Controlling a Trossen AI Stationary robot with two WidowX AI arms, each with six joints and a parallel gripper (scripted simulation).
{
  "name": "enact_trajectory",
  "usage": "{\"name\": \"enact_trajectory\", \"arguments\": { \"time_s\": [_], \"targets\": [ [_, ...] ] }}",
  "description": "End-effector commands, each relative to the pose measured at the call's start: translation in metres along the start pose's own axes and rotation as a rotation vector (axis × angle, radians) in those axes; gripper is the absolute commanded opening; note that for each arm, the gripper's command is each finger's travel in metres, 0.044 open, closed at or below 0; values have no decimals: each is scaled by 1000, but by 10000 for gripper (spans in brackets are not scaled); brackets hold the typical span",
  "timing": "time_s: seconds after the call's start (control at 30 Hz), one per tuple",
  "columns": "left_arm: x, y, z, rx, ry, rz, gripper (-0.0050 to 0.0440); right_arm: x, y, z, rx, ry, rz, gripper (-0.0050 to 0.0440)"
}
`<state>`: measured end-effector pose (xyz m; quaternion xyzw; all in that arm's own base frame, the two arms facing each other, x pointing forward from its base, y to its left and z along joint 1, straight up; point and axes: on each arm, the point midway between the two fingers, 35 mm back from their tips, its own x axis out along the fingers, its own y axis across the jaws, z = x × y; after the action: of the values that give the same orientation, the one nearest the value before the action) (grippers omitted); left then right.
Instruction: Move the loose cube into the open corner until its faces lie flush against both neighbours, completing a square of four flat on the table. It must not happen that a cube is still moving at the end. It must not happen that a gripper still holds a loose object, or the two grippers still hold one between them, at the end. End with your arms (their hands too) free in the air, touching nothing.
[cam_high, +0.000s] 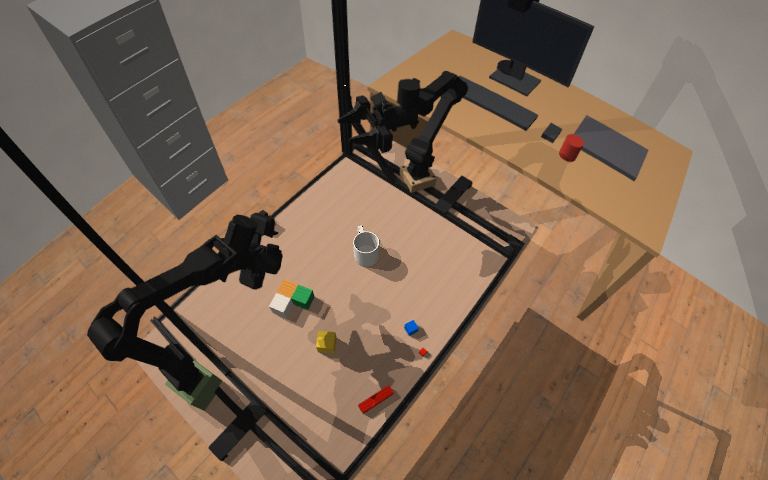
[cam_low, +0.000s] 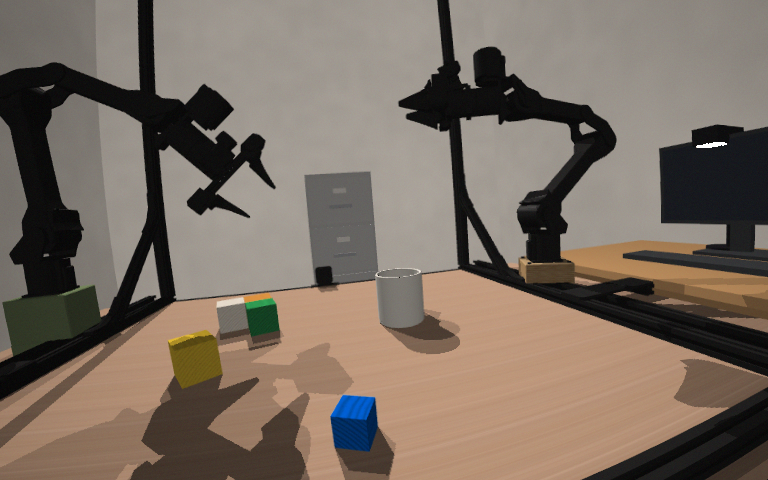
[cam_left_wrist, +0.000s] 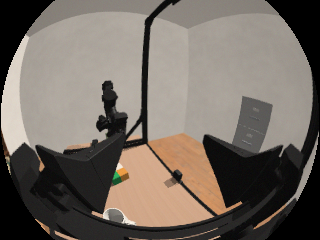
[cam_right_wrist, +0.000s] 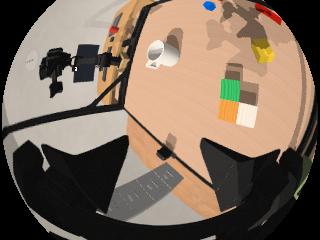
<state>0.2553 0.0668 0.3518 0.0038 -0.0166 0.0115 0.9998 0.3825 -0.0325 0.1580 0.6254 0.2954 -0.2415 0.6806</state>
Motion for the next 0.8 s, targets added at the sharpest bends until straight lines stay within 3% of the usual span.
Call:
{"name": "enact_trajectory", "arguments": {
  "time_s": [0.0,0.1,0.17,0.3,0.43,0.6,0.77],
  "targets": [
    [-23,5,13,7,-5,-3,400,21,-24,46,-73,-58,-162,364],
    [-43,5,19,7,6,-7,400,34,-53,86,-141,-66,-317,364],
    [-43,5,19,7,6,-7,400,34,-53,86,-141,-66,-317,364],
    [-65,-1,24,4,19,-13,400,43,-95,130,-212,-27,-500,364],
    [-81,-10,28,0,26,-17,400,45,-133,163,-260,44,-637,364],
    [-92,-21,31,-6,31,-21,400,44,-168,185,-292,128,-734,364],
    [-94,-25,31,-7,32,-22,400,43,-179,192,-300,159,-761,364]
  ]
}}
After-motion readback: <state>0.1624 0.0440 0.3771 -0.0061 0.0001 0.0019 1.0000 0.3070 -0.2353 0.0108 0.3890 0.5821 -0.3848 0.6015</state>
